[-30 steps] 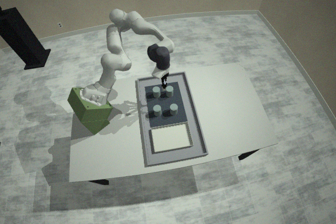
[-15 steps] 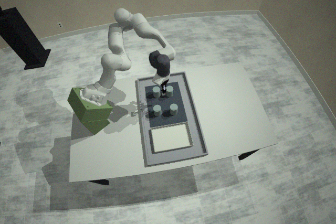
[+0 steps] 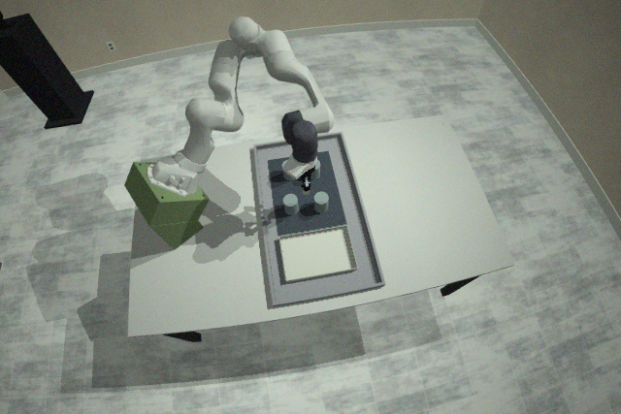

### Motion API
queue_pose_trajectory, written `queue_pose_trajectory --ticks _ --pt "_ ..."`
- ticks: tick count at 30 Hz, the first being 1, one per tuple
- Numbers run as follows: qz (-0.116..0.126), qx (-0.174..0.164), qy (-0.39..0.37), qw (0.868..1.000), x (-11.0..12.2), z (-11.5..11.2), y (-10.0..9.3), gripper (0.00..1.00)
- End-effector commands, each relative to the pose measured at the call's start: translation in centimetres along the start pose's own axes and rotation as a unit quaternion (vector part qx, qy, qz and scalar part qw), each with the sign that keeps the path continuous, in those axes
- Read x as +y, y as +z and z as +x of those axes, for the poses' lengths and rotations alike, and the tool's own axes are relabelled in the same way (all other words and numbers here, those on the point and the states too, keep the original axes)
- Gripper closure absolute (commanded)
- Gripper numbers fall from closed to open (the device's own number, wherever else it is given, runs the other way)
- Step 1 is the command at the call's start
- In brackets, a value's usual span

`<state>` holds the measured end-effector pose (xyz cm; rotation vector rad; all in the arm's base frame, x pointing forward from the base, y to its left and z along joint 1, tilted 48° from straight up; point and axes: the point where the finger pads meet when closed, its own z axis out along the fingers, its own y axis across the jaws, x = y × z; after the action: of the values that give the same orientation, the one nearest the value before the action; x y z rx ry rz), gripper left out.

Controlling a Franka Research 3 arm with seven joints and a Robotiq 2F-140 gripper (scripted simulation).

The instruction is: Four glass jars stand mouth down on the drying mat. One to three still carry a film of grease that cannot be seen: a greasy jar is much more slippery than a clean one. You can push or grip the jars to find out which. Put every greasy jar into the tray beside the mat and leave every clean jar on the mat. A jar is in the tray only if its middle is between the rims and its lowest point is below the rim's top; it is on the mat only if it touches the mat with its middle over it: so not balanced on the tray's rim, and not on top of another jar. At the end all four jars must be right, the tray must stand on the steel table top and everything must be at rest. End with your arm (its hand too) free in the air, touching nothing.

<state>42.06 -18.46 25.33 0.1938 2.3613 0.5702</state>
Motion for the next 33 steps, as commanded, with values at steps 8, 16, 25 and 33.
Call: queue_pose_trajectory --ticks 8,16,25,33 --pt "0.006 -0.002 -0.036 0.999 -0.7 -0.3 4.6 1.00" --pt "0.006 -0.002 -0.036 0.999 -0.7 -0.3 7.0 1.00" --pt "0.006 -0.002 -0.036 0.999 -0.7 -0.3 7.0 1.00" --pt "0.006 -0.002 -0.036 0.999 -0.7 -0.4 7.0 1.00"
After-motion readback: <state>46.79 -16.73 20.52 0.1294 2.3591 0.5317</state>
